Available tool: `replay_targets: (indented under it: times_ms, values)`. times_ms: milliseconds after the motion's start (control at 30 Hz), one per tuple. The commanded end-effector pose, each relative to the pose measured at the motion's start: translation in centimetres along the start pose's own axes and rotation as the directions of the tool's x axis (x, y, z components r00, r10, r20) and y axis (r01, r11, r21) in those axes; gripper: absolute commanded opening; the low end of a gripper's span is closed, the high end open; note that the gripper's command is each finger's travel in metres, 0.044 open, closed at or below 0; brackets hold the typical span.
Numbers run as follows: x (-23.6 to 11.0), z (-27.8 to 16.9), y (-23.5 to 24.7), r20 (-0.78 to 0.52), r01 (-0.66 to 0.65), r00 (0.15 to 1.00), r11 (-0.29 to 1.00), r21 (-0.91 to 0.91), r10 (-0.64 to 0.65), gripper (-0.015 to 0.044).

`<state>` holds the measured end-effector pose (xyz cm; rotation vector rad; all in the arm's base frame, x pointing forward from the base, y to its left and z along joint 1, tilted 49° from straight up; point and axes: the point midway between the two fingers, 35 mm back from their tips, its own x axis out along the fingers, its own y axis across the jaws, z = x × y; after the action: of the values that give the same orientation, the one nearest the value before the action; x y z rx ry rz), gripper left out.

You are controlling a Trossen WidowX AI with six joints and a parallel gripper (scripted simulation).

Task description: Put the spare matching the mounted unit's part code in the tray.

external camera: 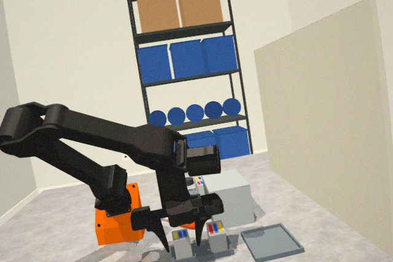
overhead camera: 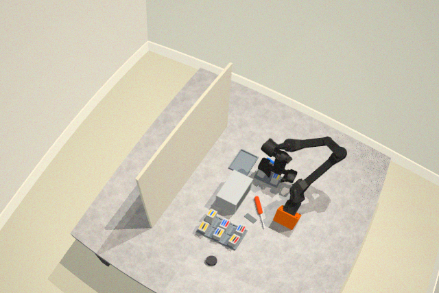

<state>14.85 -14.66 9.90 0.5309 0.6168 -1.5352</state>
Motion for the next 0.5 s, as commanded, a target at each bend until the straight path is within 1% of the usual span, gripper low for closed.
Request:
replay_targets:
  times_ms: [0,100,267,467]
  values:
    - [0.17,0.08,-0.14,0.007,0.0,1.0,1.0,-0.001,0.0,0.03]
    - [0.17,0.08,-0.14,0.007,0.0,1.0,1.0,-0.001,0.0,0.03]
    - [0.11,0.03,-0.04,0.002,-0.001,1.0,1.0,0.001,0.001,0.0169]
    - [0.11,0.03,-0.04,0.002,-0.001,1.0,1.0,0.001,0.001,0.0129]
